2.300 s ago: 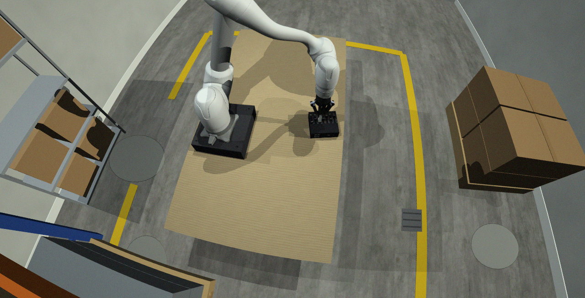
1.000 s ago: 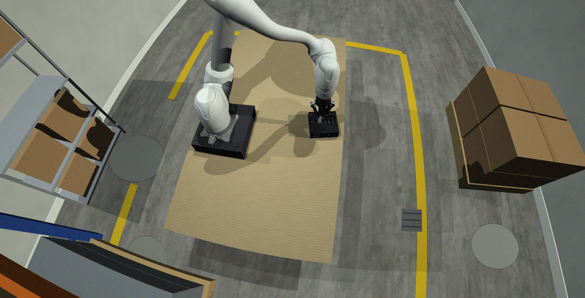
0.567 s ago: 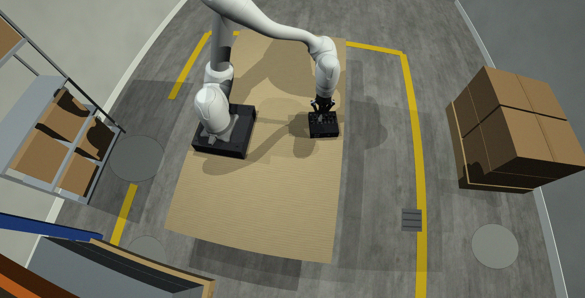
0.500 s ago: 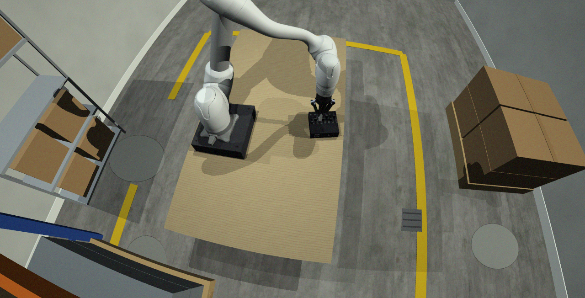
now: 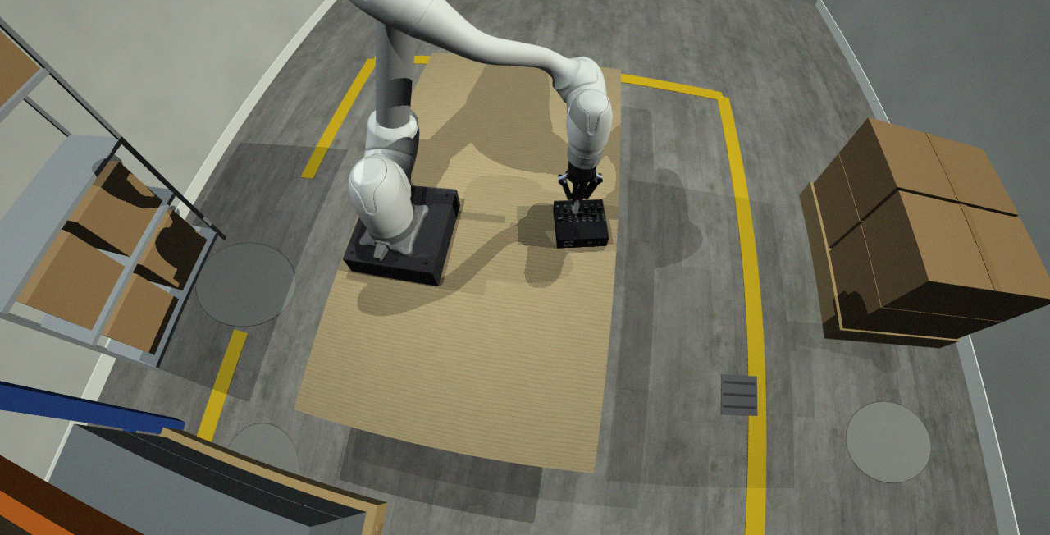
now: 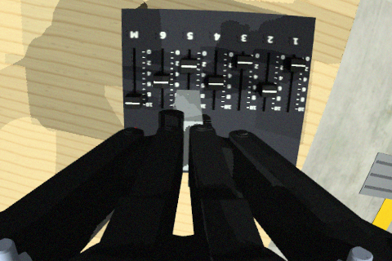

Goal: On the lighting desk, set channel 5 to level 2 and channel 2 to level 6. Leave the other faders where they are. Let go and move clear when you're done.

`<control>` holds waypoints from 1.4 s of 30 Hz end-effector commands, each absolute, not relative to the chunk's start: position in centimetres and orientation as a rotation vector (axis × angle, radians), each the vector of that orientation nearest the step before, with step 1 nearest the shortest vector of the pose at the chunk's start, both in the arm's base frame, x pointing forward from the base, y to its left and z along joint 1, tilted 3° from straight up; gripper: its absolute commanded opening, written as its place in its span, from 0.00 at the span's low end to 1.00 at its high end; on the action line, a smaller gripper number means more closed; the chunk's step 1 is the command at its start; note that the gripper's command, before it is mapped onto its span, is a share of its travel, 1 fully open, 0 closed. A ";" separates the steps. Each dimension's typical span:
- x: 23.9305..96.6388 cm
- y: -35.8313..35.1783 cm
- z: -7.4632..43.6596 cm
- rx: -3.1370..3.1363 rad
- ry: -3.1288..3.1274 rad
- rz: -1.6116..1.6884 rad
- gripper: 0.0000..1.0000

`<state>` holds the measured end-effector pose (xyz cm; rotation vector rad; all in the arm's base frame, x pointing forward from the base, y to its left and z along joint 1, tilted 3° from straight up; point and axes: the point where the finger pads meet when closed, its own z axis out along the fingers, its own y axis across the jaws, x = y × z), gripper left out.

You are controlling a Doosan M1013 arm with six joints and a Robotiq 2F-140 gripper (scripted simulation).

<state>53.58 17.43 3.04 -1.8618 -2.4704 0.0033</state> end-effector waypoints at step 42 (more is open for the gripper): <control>53.8 17.3 9.6 -1.862 -2.470 0.003 1.00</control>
